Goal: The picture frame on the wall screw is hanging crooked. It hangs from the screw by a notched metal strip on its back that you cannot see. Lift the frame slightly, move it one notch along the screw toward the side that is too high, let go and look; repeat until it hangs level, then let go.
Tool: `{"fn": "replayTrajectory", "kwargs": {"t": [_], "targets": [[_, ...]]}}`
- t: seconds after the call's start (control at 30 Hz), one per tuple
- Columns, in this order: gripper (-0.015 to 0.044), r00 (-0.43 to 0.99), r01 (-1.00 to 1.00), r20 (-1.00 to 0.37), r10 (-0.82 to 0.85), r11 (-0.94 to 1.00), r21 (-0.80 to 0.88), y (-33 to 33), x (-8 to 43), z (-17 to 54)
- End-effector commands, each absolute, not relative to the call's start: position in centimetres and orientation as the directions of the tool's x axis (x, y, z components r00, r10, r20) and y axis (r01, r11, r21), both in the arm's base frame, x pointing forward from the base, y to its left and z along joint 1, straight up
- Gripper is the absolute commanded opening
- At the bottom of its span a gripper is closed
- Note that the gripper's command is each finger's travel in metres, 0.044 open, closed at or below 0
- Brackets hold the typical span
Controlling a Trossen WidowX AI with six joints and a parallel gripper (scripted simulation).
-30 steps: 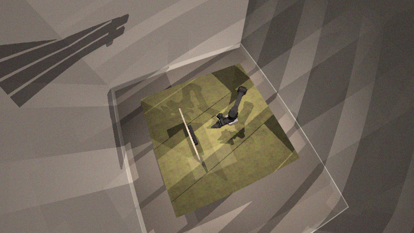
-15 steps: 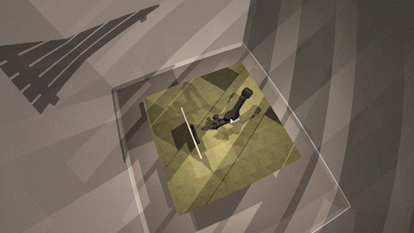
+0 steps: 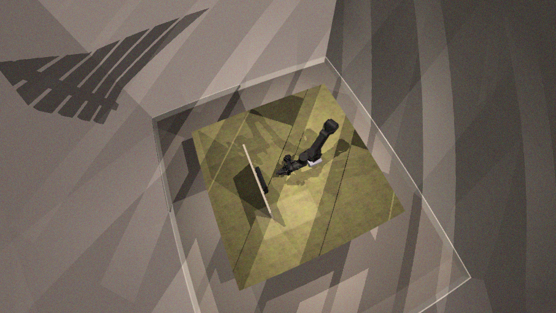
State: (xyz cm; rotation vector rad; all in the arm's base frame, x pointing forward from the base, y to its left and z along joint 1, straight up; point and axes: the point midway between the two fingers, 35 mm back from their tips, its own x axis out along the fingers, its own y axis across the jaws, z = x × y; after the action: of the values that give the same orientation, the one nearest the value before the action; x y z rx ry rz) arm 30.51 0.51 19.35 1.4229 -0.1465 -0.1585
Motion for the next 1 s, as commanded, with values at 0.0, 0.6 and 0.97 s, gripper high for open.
{"fn": "replayTrajectory", "kwargs": {"t": [0.0,0.6,0.97], "targets": [[0.0260,0.980,0.013,0.014,-0.198,0.136,0.991,0.1,32.9,19.8],[0.0260,0.980,0.010,0.018,-0.198,0.137,0.990,-1.0,36.7,19.4],[0.0260,0.980,0.009,0.019,-0.198,0.138,0.990,-1.2,38.0,19.5]]}}
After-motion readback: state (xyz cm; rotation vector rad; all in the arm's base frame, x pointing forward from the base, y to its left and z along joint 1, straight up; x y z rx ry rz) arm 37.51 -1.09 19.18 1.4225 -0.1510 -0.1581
